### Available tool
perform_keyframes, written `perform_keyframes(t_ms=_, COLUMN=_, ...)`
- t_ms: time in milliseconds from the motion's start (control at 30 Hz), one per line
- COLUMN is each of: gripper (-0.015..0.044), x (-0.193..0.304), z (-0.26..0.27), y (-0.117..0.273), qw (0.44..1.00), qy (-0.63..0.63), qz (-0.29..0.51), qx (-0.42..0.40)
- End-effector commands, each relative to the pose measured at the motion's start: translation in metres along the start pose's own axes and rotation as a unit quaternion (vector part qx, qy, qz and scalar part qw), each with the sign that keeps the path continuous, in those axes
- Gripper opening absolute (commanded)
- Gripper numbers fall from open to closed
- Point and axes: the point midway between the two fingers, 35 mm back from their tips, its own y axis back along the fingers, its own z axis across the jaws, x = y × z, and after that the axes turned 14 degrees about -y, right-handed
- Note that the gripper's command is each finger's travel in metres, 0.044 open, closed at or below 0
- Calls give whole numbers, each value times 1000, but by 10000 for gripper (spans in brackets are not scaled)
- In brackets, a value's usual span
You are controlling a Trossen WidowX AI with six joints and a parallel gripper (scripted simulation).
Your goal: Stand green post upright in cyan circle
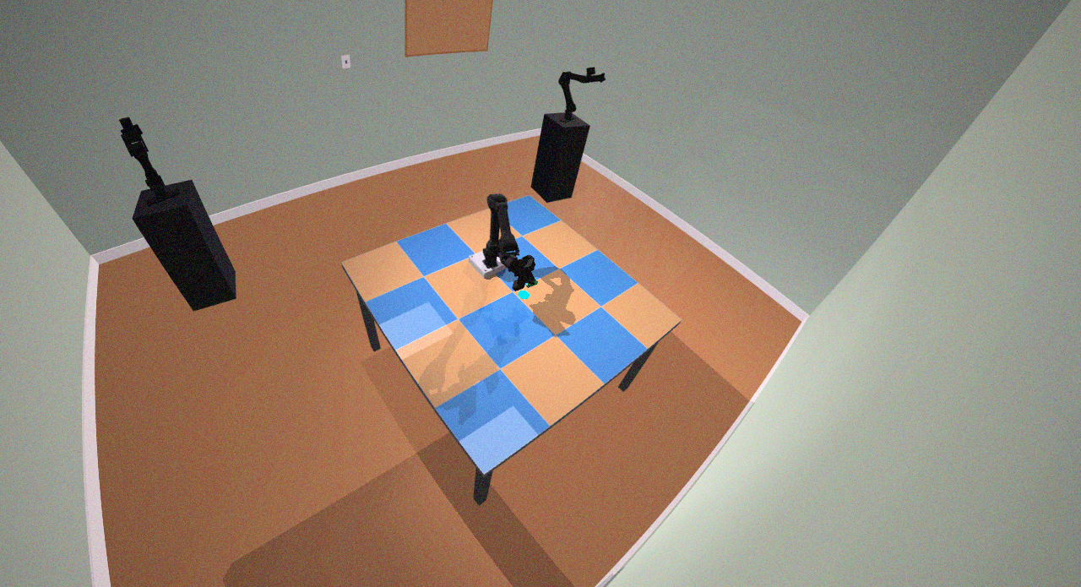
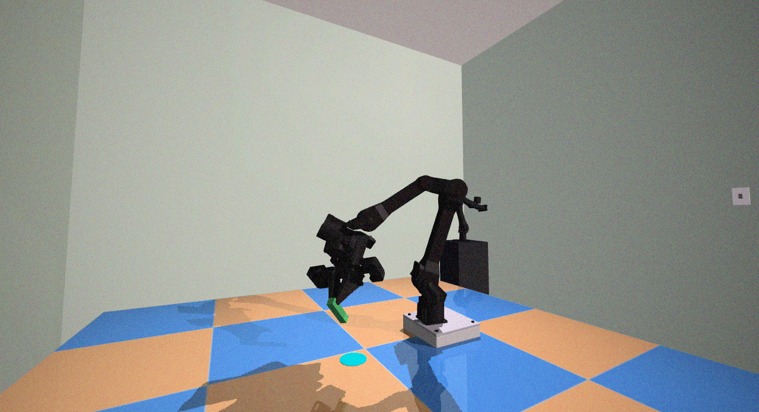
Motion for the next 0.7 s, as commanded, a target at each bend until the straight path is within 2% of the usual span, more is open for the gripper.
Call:
perform_keyframes(t_ms=0, gripper=23, x=1, z=1, y=1, qw=1000, qy=4, qz=-14, qx=-6)
perform_keyframes(t_ms=667, gripper=23, x=2, z=0, y=8, qw=996, qy=15, qz=-78, qx=-27)
